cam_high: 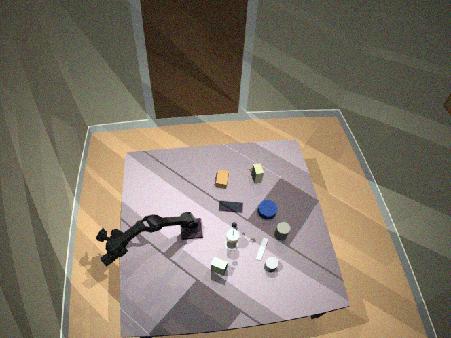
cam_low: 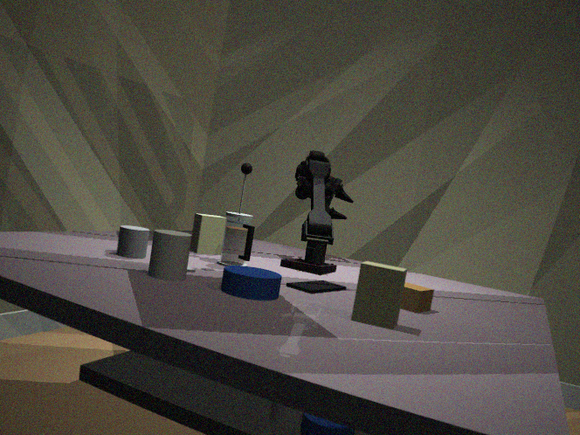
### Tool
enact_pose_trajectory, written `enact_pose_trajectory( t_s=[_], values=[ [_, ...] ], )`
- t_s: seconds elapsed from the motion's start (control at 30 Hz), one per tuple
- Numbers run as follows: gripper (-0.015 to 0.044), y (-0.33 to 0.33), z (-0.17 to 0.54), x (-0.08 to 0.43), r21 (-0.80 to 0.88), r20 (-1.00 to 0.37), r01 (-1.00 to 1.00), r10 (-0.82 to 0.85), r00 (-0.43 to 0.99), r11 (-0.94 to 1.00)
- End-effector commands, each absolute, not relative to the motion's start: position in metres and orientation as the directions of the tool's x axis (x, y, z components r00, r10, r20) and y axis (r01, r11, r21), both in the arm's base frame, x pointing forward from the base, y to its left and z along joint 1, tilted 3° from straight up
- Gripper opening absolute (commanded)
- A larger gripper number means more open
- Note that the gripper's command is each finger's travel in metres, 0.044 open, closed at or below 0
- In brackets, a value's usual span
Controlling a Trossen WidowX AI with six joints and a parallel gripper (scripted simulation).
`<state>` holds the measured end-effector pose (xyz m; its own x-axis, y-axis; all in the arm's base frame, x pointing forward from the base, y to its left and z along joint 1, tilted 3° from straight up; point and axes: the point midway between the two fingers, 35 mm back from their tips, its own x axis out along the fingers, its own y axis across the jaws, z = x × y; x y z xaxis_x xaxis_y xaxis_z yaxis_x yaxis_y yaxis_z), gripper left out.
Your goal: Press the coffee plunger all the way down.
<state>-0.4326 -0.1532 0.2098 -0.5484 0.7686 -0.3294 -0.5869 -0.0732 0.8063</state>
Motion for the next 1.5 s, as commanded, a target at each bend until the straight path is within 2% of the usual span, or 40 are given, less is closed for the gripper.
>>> enact_pose_trajectory(
  t_s=[0.0, 0.2, 0.37, 0.5, 0.73, 0.93, 1.07, 1.23, 1.37, 1.47],
  values=[
    [0.0426, -0.156, 0.211, -0.431, 0.804, -0.332, -0.59, 0.764, -0.553, -0.078],
    [0.044, -0.195, 0.222, -0.403, 0.754, -0.381, -0.635, 0.678, -0.629, -0.165],
    [0.044, -0.256, 0.243, -0.344, 0.667, -0.45, -0.648, 0.495, -0.743, -0.367],
    [0.044, -0.299, 0.26, -0.283, 0.59, -0.505, -0.581, 0.305, -0.807, -0.561],
    [0.044, -0.34, 0.287, -0.166, 0.469, -0.586, -0.269, -0.069, -0.807, -0.841],
    [0.044, -0.344, 0.304, -0.059, 0.374, -0.639, 0.172, -0.388, -0.665, -0.911],
    [0.044, -0.328, 0.313, 0.011, 0.326, -0.659, 0.499, -0.572, -0.488, -0.803],
    [0.044, -0.288, 0.322, 0.088, 0.266, -0.661, 0.836, -0.722, -0.203, -0.479],
    [0.044, -0.245, 0.328, 0.137, 0.216, -0.645, 0.97, -0.762, 0.055, -0.112],
    [0.044, -0.208, 0.331, 0.165, 0.173, -0.623, 0.969, -0.742, 0.248, 0.179]
  ],
)
